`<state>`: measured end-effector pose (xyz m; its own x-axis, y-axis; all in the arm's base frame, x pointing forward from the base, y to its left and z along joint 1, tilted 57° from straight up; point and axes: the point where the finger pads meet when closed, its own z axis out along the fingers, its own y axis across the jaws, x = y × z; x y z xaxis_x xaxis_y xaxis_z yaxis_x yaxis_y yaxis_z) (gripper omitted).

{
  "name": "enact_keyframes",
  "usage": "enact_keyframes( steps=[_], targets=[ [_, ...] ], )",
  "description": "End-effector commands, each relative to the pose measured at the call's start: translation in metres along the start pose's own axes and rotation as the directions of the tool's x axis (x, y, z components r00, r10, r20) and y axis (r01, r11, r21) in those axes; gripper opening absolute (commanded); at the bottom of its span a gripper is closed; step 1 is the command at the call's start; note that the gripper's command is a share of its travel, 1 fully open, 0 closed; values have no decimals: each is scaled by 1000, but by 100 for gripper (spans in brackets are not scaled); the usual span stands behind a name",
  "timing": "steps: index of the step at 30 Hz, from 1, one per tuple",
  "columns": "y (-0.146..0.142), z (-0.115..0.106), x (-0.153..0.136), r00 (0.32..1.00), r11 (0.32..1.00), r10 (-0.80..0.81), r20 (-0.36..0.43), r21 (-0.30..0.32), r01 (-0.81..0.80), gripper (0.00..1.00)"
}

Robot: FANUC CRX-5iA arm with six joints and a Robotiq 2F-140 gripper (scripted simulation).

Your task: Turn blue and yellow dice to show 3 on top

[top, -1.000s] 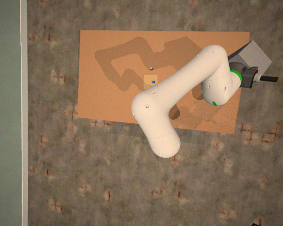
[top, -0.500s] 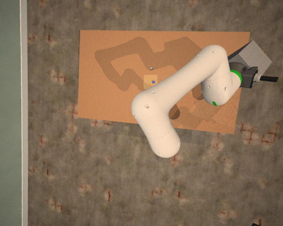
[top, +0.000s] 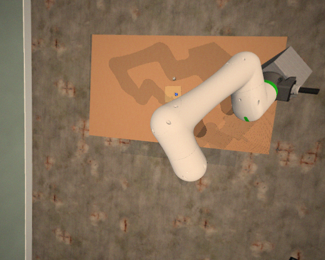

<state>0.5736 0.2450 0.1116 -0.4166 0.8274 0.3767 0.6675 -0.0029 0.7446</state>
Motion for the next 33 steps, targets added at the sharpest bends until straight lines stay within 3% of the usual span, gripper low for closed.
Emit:
enact_keyframes(
  steps=[1,19,33],
  targets=[
    [0,2,0,1000,1000,0,0,0,0,21],
    [0,23,0,1000,1000,0,0,0,0,21],
    [0,25,0,1000,1000,0,0,0,0,21]
  ],
)
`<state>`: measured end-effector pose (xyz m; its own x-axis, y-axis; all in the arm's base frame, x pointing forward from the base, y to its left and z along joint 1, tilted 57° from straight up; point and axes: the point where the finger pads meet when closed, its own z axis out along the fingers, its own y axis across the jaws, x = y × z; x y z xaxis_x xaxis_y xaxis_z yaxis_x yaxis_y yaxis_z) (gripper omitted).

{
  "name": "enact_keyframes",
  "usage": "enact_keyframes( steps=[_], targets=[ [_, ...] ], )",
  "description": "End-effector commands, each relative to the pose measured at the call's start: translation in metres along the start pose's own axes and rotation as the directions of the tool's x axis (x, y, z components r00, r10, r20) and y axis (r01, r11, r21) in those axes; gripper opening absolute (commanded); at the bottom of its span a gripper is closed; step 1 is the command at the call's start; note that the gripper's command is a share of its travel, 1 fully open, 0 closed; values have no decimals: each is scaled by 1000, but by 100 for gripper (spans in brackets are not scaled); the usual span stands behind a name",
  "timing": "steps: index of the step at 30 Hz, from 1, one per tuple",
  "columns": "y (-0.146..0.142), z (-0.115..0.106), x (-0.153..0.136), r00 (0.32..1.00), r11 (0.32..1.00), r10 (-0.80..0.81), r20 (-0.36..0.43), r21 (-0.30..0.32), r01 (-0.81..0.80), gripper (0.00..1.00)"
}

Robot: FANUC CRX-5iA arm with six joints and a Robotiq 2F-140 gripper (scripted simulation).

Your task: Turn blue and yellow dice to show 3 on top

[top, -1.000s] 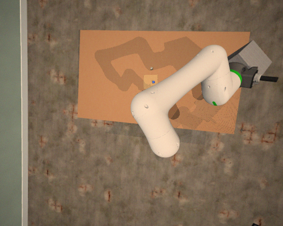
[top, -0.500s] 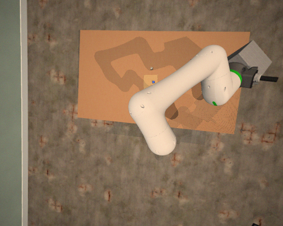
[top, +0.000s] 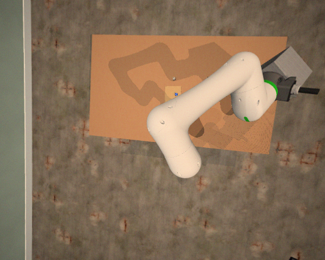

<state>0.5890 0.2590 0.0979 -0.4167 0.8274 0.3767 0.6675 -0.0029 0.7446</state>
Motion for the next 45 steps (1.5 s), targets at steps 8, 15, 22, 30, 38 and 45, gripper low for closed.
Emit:
enact_keyframes(
  steps=[8,15,22,30,38,45],
  targets=[
    [0,0,0,1000,1000,0,0,0,0,21],
    [0,0,0,1000,1000,0,0,0,0,21],
    [0,0,0,1000,1000,0,0,0,0,21],
    [0,0,0,1000,1000,0,0,0,0,9],
    [0,0,0,1000,1000,0,0,0,0,9],
    [0,0,0,1000,1000,0,0,0,0,9]
  ],
)
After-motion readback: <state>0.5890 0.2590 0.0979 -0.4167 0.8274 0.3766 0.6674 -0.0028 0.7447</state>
